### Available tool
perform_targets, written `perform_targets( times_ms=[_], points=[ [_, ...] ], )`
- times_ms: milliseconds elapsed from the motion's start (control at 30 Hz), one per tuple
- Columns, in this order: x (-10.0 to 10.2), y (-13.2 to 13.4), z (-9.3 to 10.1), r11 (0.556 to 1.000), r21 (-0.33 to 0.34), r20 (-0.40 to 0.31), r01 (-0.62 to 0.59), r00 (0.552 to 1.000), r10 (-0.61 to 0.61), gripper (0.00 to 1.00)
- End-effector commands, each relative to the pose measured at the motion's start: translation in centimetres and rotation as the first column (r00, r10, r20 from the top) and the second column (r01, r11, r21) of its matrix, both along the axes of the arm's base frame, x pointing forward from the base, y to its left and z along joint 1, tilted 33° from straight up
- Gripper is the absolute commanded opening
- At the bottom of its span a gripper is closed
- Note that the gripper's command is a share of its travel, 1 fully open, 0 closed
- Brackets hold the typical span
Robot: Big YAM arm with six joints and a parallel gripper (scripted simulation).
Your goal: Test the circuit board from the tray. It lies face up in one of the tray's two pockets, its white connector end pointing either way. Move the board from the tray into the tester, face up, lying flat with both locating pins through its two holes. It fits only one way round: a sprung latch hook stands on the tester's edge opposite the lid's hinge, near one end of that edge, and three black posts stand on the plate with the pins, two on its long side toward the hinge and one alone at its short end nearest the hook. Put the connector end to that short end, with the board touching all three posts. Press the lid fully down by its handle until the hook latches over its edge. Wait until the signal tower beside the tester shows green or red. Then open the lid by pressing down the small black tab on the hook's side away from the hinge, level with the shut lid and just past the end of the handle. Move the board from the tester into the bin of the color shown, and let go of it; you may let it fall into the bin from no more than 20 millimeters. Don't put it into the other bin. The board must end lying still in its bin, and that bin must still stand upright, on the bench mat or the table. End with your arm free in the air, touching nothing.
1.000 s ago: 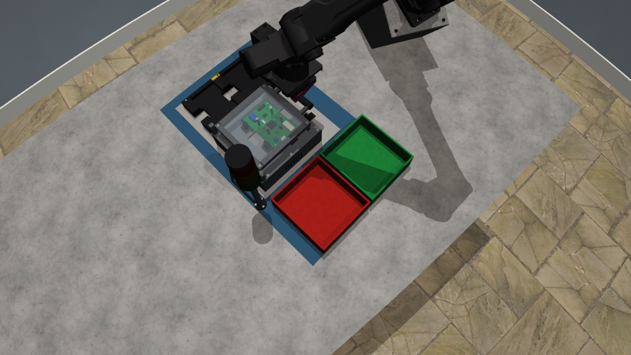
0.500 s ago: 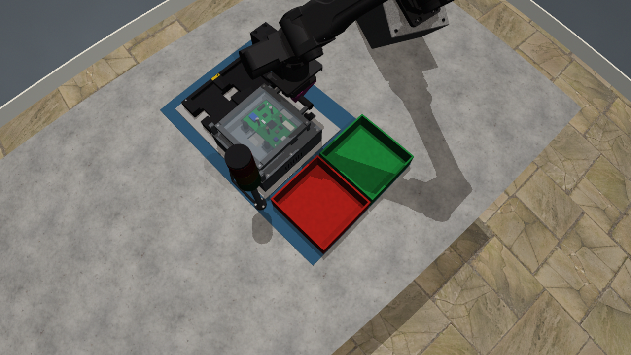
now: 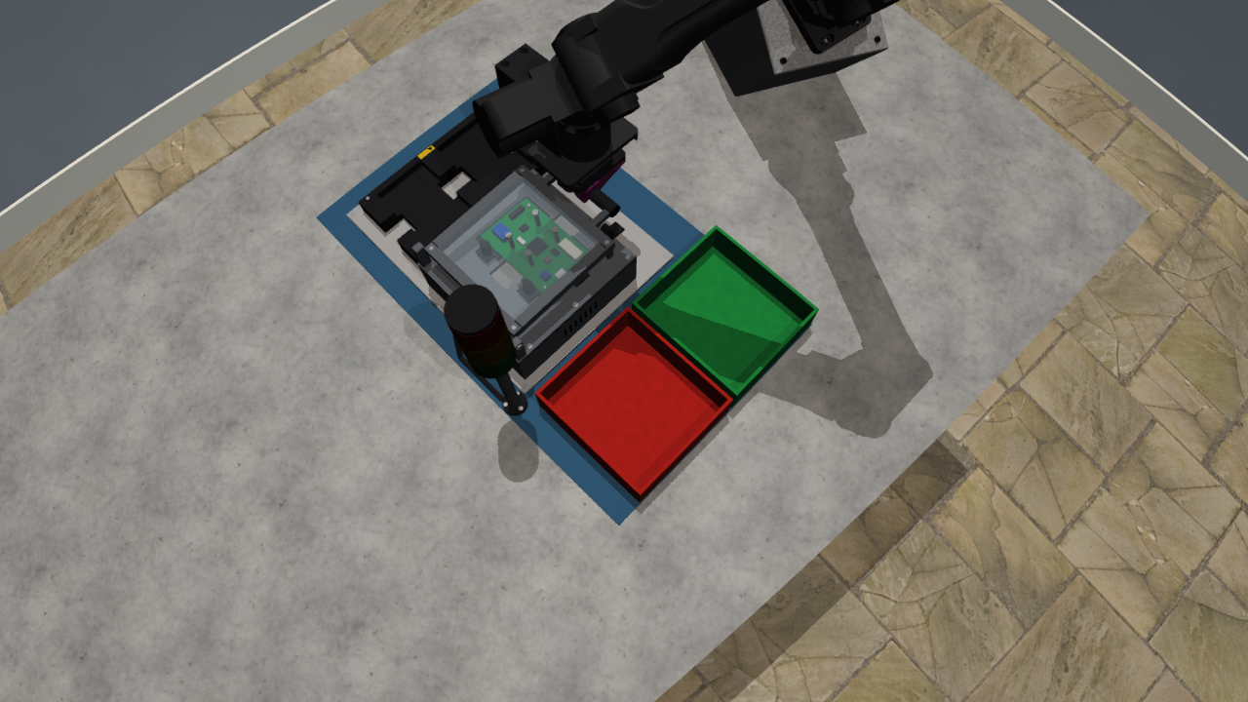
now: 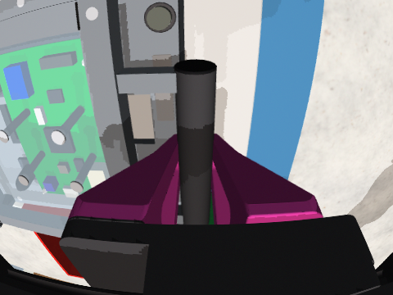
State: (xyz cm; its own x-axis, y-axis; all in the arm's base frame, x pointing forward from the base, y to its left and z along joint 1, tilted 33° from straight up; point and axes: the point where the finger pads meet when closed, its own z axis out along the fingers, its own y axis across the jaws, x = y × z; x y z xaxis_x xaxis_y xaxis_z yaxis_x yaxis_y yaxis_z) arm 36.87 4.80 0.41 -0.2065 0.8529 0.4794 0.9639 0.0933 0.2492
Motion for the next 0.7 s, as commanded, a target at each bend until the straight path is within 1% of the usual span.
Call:
perform_targets(
  times_ms=[0,667],
  points=[
    [1.38,0.86,-0.81,1.0,-0.004,0.012,-0.009,1.0,0.009,0.0],
    [1.62,0.96,-0.88,1.0,-0.004,0.016,-0.009,1.0,0.009,0.0]
  ],
)
